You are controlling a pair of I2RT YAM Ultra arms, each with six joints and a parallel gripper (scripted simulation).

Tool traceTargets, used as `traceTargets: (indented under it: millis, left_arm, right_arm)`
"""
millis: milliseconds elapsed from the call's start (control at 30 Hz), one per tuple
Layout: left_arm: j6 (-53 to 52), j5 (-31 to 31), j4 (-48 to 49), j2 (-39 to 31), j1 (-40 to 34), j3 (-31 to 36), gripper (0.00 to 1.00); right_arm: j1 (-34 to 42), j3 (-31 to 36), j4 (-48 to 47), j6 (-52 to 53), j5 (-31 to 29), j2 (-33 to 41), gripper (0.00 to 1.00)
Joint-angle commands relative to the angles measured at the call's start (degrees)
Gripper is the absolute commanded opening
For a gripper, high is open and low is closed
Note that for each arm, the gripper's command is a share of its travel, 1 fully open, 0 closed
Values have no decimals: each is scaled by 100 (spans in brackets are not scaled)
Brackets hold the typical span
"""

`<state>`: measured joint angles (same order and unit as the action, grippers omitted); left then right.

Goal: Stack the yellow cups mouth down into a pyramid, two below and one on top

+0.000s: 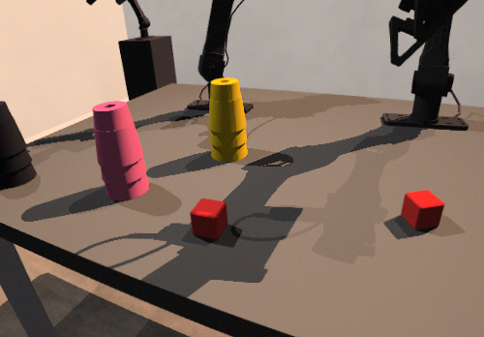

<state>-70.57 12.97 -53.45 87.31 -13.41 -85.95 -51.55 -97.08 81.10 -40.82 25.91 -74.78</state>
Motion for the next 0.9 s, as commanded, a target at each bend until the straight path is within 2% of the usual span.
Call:
traceTargets:
  millis: [0, 567, 733, 867]
  left_arm:
    - [18, 45, 15, -86, 0, -84, 100]
    - [0, 2, 19, -27, 0, -28, 100]
    - [750, -139, 322, -228, -175, 108, 100]
    - [1753, -162, 602, -752, -637, 405, 100]
  right_arm:
    - [0, -33, 50, 7, 53, 31, 100]
    - [0, -23, -17, 0, 5, 13, 100]
    - [141, 189, -276, 273, -38, 173, 100]
    - [538, 685, -554, 666, -71, 524, 100]
